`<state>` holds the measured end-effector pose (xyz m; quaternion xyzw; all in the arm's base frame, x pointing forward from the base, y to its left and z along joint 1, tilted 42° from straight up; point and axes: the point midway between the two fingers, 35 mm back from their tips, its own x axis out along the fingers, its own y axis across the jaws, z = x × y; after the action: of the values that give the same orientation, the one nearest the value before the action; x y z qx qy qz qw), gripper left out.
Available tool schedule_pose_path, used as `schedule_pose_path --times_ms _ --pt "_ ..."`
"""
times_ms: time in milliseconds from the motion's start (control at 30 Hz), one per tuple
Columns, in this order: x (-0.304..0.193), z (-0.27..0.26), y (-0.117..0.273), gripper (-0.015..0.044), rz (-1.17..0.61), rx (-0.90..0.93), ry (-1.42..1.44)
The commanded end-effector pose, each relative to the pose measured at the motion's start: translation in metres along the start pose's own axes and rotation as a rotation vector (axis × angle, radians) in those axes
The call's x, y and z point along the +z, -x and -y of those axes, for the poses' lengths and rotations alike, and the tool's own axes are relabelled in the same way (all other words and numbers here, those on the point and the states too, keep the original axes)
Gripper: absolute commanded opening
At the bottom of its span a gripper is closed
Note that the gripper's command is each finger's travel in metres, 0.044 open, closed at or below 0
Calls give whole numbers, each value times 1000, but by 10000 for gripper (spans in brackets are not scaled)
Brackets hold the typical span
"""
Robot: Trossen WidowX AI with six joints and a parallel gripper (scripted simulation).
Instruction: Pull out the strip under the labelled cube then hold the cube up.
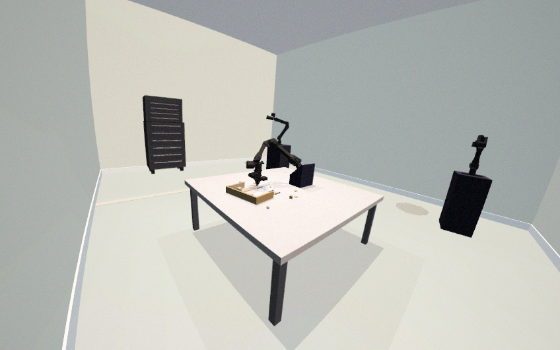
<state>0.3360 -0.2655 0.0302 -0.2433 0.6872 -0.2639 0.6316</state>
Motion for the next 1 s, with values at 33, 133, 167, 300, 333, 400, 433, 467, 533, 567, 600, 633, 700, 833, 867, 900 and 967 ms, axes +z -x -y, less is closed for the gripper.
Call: schedule_pose_path --times_ms 33,133,167,300,333,400,433,467,533,567,600,633,700,833,867,900,967 --pt "-15 -1 -7 0 -25 7 7" --pt "-20 -1 -7 0 -26 7 7" --pt "-22 -1 -7 0 -26 7 7" --pt "-28 -1 -7 0 -26 7 8" --pt "-29 -1 -7 0 -26 7 8" --pt "-32 -1 -7 0 -26 7 8" --pt "-33 -1 -7 0 -26 7 8" --pt "-35 -1 -7 0 -27 7 8" --pt "-38 -1 -7 0 -27 7 8" --pt "-39 -1 -7 0 -27 7 8" --pt "-40 -1 -7 0 -27 7 8" --pt "-42 -1 -7 0 -27 7 8" --pt "-45 -1 -7 0 -27 7 8" --pt "-51 -1 -7 0 -27 7 9" --pt "-52 0 -7 0 -28 7 9" --pt "-54 0 -7 0 -28 6 9" --pt "-57 0 -7 0 -28 6 9"
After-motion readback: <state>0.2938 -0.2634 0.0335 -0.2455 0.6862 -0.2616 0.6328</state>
